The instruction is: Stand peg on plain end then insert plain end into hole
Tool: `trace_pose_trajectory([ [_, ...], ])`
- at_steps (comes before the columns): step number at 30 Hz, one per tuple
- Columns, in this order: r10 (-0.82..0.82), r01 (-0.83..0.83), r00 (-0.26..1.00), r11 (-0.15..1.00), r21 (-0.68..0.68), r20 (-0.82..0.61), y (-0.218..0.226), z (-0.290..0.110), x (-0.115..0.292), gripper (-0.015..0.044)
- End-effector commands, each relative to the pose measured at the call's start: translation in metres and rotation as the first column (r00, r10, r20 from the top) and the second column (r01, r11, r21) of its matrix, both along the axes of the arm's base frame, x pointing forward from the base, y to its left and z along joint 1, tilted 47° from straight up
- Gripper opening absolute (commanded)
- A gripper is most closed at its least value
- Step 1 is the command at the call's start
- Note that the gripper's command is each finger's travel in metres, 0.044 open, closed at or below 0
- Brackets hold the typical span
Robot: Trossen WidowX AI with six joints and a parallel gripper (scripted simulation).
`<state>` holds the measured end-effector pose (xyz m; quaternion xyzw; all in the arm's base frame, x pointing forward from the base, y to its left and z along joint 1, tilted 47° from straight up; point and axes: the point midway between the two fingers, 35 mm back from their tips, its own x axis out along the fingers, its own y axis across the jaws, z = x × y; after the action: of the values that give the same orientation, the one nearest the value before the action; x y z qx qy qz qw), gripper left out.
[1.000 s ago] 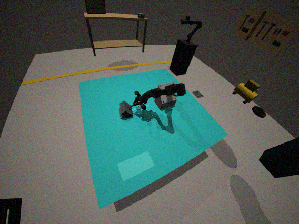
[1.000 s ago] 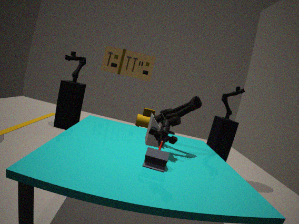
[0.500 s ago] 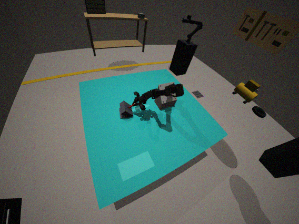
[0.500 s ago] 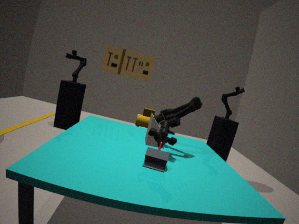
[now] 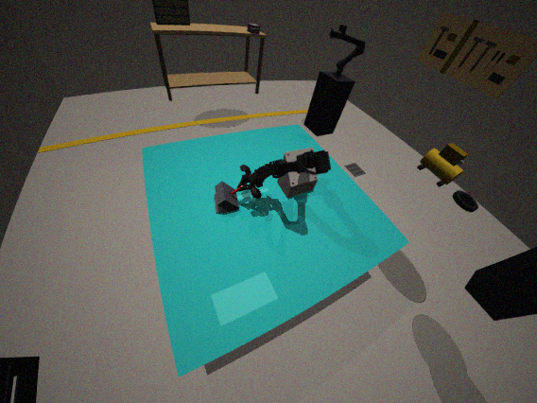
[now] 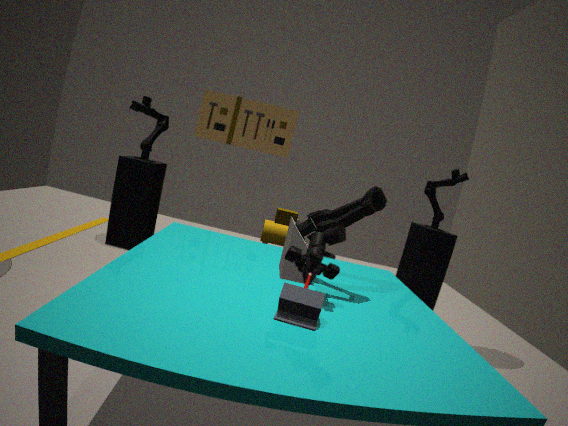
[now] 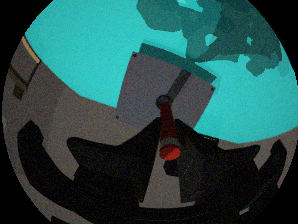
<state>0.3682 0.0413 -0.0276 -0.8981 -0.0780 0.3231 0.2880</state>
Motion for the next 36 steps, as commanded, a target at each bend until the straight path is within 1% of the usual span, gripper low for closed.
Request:
trace_pose_trajectory([
  [1,0.002,-0.002,1.000,1.000,0.000,-0.002,0.000,-0.002,-0.001,0.0000],
  [15,0.002,-0.002,1.000,1.000,0.000,-0.002,0.001,-0.006,-0.001,0.0000],
  [36,0.002,-0.002,1.000,1.000,0.000,-0.002,0.003,-0.013,0.009,0.0000],
])
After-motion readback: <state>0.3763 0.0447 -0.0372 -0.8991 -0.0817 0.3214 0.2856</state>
